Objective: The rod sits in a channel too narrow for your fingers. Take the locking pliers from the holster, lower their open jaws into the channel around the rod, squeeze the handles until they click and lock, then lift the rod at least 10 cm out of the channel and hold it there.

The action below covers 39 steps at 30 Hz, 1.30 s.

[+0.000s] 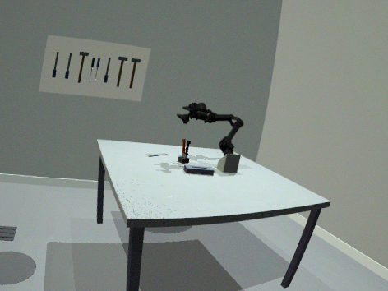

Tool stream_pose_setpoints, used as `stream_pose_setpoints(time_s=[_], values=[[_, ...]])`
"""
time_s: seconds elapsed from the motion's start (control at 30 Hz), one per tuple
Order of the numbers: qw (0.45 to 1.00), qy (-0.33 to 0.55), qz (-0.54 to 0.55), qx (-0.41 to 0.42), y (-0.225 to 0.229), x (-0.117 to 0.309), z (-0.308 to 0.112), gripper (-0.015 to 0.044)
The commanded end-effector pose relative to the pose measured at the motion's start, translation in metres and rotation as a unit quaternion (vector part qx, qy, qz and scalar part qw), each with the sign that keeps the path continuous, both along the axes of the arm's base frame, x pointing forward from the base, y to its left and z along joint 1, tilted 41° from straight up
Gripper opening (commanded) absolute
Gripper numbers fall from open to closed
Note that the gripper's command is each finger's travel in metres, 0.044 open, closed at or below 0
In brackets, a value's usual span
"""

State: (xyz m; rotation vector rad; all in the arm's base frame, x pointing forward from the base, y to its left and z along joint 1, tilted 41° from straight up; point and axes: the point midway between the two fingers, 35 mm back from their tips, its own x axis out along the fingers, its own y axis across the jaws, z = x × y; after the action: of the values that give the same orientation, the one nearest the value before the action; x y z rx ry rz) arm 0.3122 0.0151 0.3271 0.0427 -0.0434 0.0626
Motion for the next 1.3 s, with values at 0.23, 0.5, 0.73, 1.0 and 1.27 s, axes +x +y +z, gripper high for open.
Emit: stream_pose_setpoints(time_s=[0.23,0.5,0.73,1.0,1.27], values=[[0.996,0.062,-0.059,-0.027,-0.022,0.005,-0.026,0.0440],[0.892,0.392,-0.180,-0.135,-0.062,-0.049,-0.120,0.0440],[0.808,0.512,-0.195,-0.215,-0.079,-0.091,-0.140,0.0440],[0.691,0.627,-0.190,-0.304,-0.098,-0.141,-0.143,0.0440],[0.598,0.693,-0.173,-0.363,-0.110,-0.175,-0.133,0.0440]])
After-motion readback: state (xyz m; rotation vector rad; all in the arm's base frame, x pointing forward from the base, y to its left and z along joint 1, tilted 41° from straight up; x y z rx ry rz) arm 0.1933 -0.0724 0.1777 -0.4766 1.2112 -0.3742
